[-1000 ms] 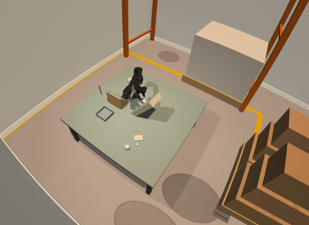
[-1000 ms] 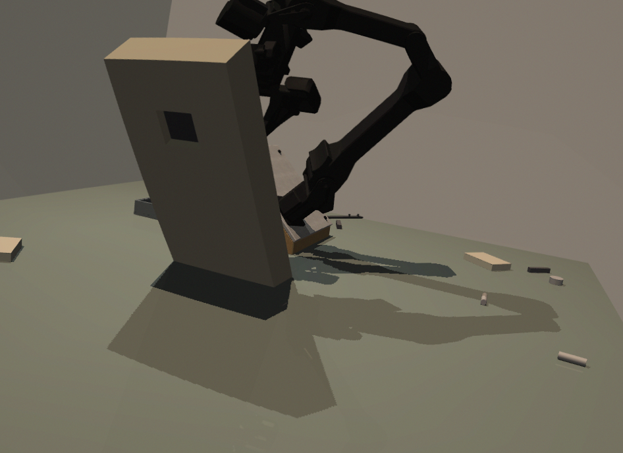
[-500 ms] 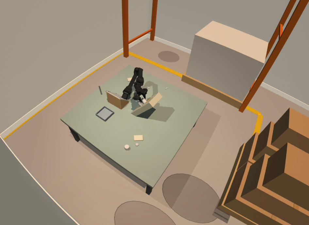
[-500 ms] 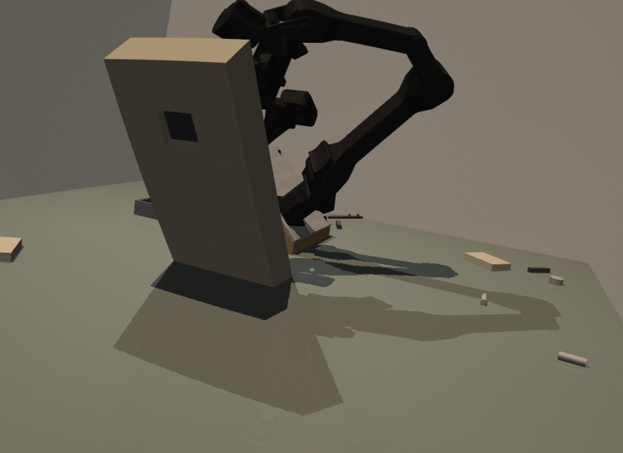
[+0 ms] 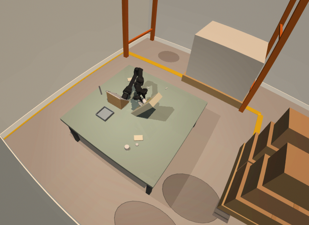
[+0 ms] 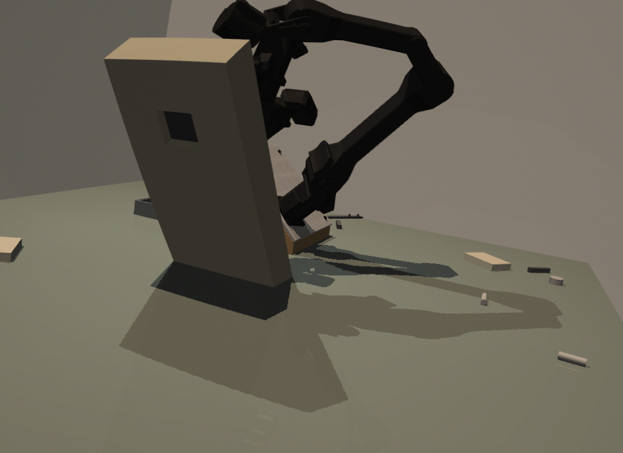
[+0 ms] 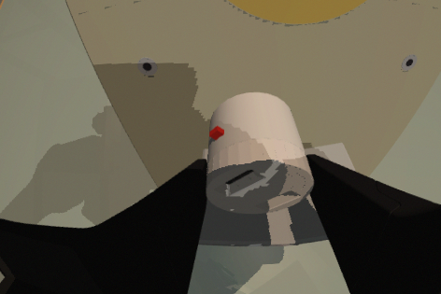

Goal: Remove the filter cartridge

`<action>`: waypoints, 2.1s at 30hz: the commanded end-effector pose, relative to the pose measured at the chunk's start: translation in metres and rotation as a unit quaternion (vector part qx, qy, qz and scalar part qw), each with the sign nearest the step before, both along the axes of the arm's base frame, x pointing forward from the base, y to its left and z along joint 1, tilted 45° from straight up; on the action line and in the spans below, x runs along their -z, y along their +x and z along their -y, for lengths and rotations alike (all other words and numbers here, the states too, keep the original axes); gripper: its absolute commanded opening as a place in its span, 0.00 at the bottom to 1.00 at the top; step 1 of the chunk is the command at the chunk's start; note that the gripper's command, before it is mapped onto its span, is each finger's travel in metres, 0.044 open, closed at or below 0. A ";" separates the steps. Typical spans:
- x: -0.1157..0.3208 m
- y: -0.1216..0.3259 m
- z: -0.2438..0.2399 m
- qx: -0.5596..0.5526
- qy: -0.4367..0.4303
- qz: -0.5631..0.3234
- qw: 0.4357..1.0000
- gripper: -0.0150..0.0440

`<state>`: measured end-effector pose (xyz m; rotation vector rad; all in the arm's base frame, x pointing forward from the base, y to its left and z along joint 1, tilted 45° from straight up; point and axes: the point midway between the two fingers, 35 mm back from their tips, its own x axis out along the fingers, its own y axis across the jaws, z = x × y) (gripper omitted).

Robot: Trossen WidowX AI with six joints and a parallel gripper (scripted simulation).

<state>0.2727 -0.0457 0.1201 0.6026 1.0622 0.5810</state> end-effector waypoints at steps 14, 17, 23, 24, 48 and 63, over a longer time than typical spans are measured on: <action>-0.029 0.011 0.031 0.022 0.001 -0.009 1.000 0.25; -0.040 0.005 0.044 0.037 0.002 -0.015 0.999 0.25; -0.062 -0.008 0.067 0.066 0.006 -0.027 0.997 0.25; -0.066 -0.011 0.070 0.070 0.007 -0.029 0.997 0.25; 0.000 0.006 0.130 0.001 -0.004 0.000 1.000 0.25; 0.063 -0.037 0.192 0.187 -0.042 -0.220 0.957 0.25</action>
